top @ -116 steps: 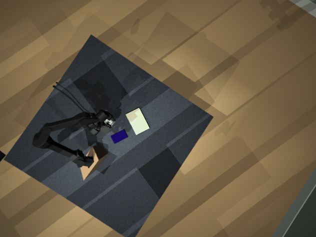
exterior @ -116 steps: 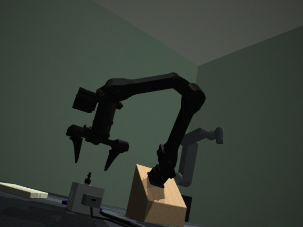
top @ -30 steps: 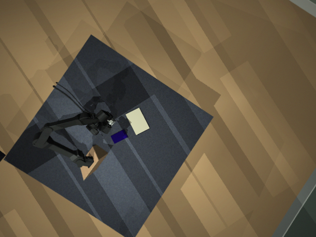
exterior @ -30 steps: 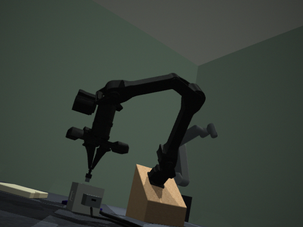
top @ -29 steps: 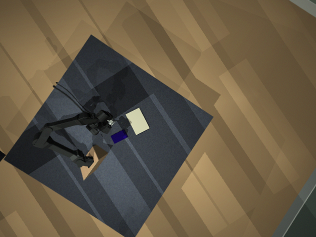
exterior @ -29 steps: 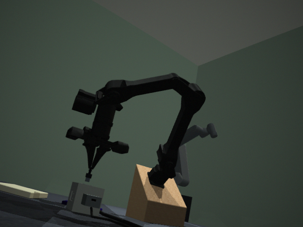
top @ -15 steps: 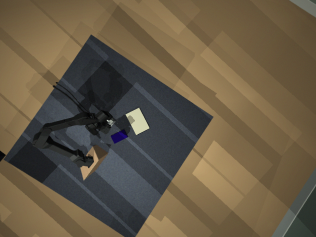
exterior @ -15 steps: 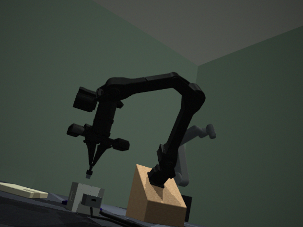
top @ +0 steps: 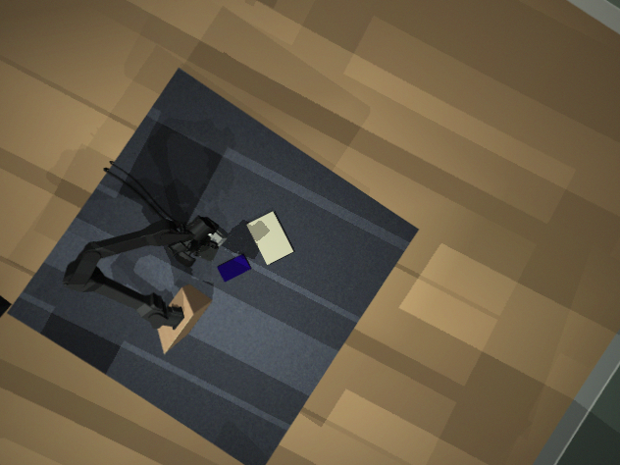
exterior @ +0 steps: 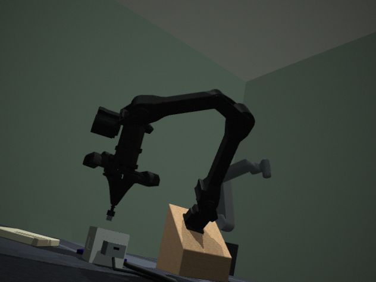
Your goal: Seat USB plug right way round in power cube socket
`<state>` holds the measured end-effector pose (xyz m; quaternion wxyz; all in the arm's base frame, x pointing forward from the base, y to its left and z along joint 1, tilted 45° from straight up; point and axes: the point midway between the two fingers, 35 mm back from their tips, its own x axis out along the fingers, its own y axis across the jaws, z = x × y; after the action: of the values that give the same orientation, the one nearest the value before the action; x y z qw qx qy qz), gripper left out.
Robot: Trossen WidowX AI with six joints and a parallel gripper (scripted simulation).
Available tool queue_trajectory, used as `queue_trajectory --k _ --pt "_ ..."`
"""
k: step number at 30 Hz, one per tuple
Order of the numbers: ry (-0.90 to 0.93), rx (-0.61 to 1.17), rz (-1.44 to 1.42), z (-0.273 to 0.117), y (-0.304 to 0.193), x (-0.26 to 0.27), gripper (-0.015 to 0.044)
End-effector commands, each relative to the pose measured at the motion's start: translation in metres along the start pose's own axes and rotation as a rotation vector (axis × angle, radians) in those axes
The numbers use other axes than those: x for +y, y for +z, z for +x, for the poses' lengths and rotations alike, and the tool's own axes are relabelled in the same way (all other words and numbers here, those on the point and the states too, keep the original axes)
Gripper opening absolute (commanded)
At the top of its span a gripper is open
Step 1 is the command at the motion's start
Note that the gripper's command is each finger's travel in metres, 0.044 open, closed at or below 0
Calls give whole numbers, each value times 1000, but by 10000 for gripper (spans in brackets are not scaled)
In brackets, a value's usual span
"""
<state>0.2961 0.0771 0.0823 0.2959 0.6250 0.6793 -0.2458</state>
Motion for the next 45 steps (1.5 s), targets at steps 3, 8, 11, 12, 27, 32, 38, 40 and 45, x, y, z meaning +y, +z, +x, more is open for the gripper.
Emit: queue_trajectory --k 3,8,11,12,27,32,38,40,45 --pt "-1 0 -163 1 0 0 0" --pt "-1 0 -293 1 0 0 0" --pt "-1 0 -371 1 0 0 0" --pt "-1 0 -398 1 0 0 0" --pt "-1 1 -791 1 0 0 0" --pt "-1 1 -921 1 0 0 0" --pt "-1 1 -1079 1 0 0 0" --pt "-1 1 -1131 1 0 0 0" --pt "-1 1 -1262 1 0 0 0"
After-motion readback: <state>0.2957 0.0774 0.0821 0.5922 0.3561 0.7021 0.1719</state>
